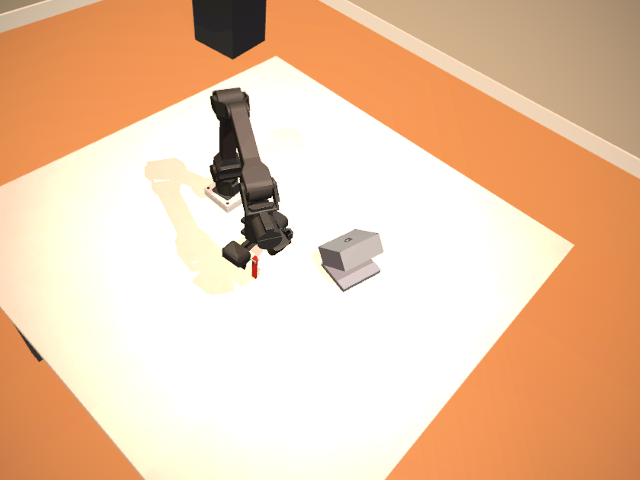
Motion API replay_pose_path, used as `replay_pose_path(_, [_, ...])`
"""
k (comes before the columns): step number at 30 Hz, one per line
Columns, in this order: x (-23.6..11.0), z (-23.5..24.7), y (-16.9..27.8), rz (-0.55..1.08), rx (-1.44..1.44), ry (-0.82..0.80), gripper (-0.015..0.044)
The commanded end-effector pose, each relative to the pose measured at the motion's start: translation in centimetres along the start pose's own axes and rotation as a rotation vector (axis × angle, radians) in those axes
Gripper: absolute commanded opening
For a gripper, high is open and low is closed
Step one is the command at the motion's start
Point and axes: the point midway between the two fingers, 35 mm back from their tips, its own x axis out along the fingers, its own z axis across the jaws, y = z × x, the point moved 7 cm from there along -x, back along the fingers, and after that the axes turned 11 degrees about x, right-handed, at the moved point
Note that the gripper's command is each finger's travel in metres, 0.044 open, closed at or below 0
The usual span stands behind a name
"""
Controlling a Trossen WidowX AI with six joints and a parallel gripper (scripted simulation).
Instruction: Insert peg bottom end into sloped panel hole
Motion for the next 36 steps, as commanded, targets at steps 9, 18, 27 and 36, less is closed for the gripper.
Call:
replay_pose_path(9, [2.2,0.1,0.0,0.004,-0.004,-0.007,0.044])
replay_pose_path(18, [3.6,0.1,0.1,0.004,-0.004,-0.007,0.044])
replay_pose_path(27, [4.8,0.1,0.2,0.004,-0.004,-0.007,0.044])
replay_pose_path(36, [4.5,0.1,0.1,0.003,0.0,-0.001,0.0256])
